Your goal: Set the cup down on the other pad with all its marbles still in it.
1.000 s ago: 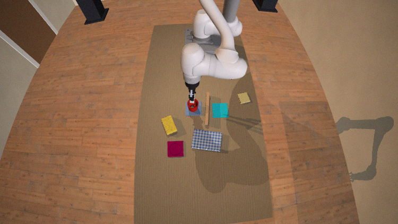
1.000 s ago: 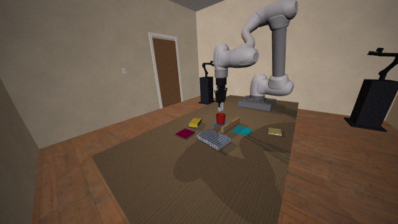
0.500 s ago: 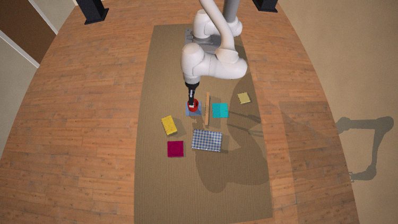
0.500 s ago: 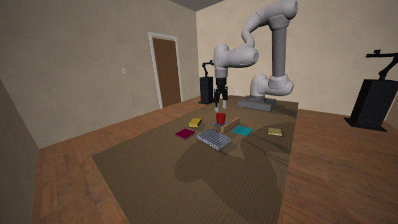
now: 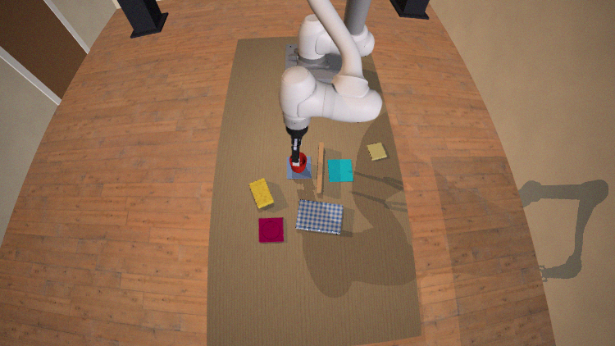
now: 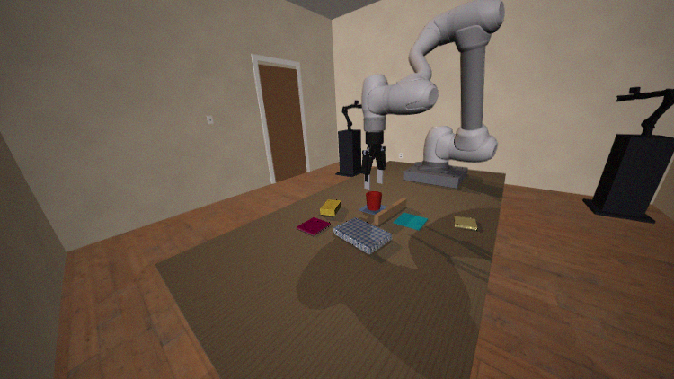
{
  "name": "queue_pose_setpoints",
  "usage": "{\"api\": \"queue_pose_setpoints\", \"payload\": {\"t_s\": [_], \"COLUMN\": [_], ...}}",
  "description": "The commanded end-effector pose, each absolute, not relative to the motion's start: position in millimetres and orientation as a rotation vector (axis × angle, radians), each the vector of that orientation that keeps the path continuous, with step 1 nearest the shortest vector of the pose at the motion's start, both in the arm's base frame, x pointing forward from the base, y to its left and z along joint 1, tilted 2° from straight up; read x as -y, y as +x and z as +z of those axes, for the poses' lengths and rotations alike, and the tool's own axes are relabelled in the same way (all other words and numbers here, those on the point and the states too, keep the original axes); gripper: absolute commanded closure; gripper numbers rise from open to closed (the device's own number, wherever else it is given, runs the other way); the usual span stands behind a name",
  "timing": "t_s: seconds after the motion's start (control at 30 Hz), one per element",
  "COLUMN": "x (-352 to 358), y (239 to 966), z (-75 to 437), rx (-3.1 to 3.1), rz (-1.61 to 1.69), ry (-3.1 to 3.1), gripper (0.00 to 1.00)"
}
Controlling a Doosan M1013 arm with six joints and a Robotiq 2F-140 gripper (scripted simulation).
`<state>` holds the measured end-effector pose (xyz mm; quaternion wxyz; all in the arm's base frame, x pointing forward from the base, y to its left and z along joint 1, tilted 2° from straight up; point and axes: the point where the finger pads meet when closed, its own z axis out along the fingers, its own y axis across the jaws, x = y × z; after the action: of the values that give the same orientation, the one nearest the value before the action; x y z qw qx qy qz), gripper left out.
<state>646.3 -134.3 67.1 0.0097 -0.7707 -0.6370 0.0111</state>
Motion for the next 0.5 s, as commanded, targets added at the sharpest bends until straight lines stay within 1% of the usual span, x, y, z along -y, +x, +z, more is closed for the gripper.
{"api": "queue_pose_setpoints", "payload": {"t_s": [0.0, 0.47], "x": [131.3, 131.2], "y": [649.8, 649.9], "z": [66.2, 61.9], "rx": [2.000, 2.005], "rz": [0.028, 0.026], "ry": [-2.400, -2.392], "gripper": [0.41, 0.41]}}
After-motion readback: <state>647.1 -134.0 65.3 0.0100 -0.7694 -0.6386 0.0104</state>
